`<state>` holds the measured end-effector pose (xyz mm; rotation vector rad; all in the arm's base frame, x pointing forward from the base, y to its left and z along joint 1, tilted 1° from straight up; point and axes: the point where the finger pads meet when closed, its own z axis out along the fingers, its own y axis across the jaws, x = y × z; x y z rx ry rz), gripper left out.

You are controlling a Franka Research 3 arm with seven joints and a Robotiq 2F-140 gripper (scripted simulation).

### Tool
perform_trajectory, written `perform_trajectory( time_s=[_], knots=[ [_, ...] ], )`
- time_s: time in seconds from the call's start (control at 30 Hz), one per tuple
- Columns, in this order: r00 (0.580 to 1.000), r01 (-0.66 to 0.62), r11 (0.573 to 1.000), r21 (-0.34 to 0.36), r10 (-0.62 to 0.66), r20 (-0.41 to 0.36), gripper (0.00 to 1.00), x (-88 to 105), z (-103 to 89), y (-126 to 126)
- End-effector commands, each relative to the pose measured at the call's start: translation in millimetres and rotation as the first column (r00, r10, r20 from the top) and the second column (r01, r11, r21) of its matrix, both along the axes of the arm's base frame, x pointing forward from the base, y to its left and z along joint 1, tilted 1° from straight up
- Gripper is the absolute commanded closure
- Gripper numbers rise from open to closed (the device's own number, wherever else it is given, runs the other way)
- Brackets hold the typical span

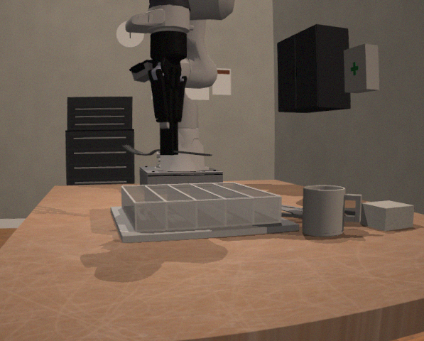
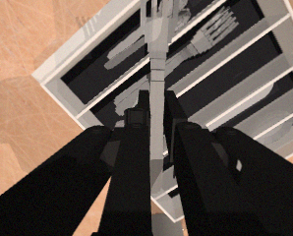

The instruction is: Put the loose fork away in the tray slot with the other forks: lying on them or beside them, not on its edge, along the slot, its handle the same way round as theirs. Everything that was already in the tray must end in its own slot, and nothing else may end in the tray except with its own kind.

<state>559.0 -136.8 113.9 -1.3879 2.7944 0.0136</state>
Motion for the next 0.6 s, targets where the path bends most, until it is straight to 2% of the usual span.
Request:
perform_trajectory(
  time_s=[0.0,0.57],
  knots=[
    [0.989,0.15,0.989,-0.006,-0.15,-0.006,0.87,-0.1,-0.2,1.1],
    [0.911,0.411,0.911,-0.004,-0.411,-0.009,0.87,0.2,0.4,0.9]
  ],
)
